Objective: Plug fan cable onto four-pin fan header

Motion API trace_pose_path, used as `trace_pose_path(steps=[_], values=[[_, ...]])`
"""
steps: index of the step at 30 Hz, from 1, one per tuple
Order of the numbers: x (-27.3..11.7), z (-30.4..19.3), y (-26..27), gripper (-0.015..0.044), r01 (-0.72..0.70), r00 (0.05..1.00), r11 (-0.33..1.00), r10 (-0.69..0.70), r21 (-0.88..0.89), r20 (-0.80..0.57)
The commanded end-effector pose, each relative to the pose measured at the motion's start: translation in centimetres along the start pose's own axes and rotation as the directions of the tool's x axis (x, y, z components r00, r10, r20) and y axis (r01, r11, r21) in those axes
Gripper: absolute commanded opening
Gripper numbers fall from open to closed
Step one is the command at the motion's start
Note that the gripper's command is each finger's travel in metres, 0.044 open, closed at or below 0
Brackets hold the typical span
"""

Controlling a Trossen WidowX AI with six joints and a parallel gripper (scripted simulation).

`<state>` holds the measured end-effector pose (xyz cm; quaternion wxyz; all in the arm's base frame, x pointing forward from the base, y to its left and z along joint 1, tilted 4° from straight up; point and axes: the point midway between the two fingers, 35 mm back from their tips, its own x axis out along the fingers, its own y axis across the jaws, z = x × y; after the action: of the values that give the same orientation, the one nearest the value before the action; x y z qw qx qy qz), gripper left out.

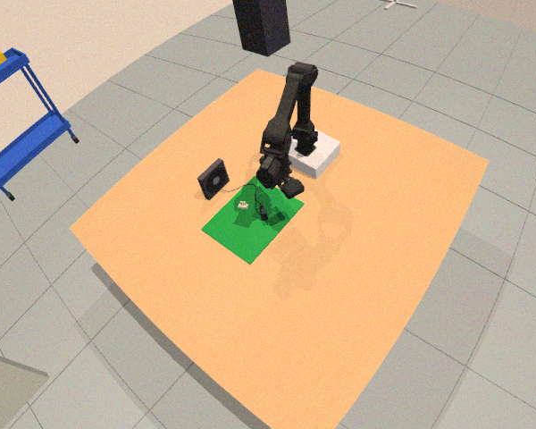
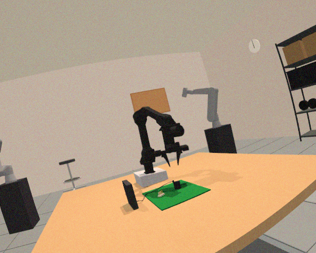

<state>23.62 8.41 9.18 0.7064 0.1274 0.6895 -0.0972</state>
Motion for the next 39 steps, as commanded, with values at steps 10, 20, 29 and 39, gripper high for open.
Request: trace_pose_path(steps=[10,20,29,39], values=[[-1.4,2.0,0.2,0.0415,-0.016,1.0,0.954,0.017,-0.298,0.0],[-5.0,7.4,-0.4,0.044,-0.013,0.999,0.397,0.039,-0.918,0.002],[-5.9,8.6,-0.8,0.044,-0.006,0.999,0.193,0.044,-0.981,0.002],[-5.2,8.7,-0.7,0.044,-0.006,0.999,0.193,0.044,-0.981,0.002]])
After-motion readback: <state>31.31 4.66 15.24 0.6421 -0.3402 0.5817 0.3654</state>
